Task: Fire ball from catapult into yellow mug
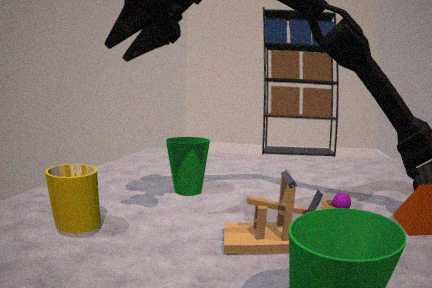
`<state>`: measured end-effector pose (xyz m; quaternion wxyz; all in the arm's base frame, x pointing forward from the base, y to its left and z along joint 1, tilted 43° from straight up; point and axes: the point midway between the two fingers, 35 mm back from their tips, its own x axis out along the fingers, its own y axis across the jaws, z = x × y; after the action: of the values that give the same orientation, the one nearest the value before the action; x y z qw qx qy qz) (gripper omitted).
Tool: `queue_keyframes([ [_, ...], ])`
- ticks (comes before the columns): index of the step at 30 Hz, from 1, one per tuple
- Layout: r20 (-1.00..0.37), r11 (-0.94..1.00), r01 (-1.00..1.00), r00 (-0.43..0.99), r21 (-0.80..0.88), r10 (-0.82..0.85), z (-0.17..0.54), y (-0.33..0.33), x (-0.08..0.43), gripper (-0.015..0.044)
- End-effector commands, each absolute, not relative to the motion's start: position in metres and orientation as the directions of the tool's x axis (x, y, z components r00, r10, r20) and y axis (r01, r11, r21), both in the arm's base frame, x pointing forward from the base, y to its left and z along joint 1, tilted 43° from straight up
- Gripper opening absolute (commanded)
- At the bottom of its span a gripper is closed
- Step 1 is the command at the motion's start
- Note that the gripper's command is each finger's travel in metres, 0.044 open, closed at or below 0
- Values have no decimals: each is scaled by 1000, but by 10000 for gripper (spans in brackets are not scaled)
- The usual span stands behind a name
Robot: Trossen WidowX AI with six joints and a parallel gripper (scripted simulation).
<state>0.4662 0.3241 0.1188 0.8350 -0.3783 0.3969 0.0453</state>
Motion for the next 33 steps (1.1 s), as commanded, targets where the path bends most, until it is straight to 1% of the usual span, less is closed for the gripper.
queue_keyframes([
  [1,-687,703,-374,691,-604,-223,120,327,468,440],
  [13,-688,703,-374,690,-604,-224,119,327,468,440],
  [29,-688,703,-374,690,-604,-224,119,327,468,20],
  [30,-688,703,-374,690,-604,-224,119,327,468,0],
  [33,-688,703,-374,690,-604,-224,119,327,468,0],
])
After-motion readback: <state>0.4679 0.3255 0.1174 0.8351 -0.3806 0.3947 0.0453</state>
